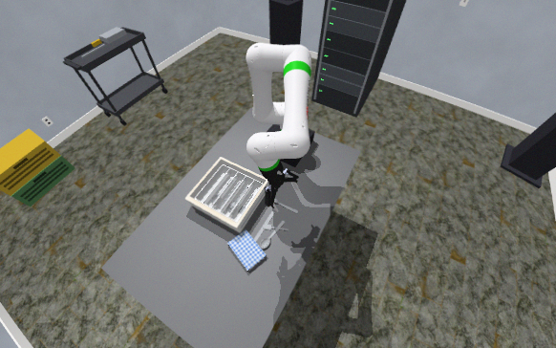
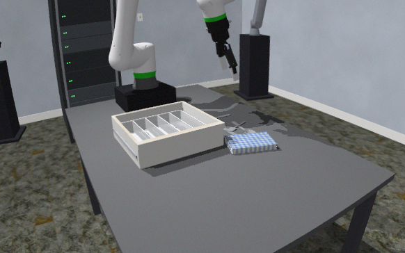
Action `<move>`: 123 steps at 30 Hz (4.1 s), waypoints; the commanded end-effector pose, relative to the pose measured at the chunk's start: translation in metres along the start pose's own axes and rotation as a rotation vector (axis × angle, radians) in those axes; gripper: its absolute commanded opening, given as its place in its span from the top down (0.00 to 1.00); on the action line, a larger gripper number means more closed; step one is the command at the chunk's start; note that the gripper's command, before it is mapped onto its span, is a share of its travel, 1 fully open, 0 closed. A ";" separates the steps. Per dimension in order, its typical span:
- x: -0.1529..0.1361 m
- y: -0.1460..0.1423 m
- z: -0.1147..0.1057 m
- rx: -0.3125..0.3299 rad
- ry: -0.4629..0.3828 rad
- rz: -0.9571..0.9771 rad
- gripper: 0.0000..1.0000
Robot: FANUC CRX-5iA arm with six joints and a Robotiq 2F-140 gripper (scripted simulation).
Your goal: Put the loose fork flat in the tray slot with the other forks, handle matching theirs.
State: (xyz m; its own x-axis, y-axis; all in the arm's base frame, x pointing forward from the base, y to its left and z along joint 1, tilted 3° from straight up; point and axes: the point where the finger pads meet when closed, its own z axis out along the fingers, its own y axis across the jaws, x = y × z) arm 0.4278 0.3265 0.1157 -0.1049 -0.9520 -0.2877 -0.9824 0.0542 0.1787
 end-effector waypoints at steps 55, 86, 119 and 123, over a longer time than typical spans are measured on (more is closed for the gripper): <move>0.124 0.024 0.094 0.091 0.313 -0.305 0.83; 0.125 0.023 0.099 0.091 0.313 -0.305 0.83; 0.137 0.018 0.137 0.091 0.313 -0.305 0.83; 0.138 0.017 0.140 0.091 0.313 -0.305 0.83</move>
State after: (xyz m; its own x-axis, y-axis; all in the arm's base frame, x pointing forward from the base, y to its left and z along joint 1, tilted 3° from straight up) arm 0.3745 0.2385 -0.0503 0.2300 -0.9731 -0.0134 -0.9722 -0.2304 0.0425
